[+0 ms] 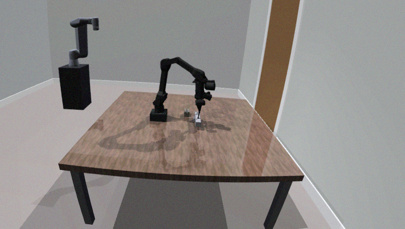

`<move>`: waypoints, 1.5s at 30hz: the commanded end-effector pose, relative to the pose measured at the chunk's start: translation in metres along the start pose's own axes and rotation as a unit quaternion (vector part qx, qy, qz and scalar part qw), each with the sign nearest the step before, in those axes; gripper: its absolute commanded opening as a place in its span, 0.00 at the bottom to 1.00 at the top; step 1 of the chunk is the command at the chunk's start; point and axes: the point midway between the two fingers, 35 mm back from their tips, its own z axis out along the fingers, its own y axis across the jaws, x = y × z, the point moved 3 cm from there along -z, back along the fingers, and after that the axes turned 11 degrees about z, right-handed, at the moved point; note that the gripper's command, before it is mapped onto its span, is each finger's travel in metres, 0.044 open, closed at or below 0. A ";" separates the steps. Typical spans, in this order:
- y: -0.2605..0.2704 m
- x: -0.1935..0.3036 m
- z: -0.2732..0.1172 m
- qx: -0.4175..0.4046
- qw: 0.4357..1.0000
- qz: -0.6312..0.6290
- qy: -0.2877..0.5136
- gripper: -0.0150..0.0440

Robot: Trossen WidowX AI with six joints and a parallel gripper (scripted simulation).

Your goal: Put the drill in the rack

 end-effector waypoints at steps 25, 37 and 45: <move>0.022 -0.007 -0.037 -0.004 0.994 -0.105 0.023 0.97; 0.159 0.032 0.042 -0.030 0.712 -0.702 0.018 1.00; 0.160 0.033 0.042 -0.030 0.707 -0.706 0.018 1.00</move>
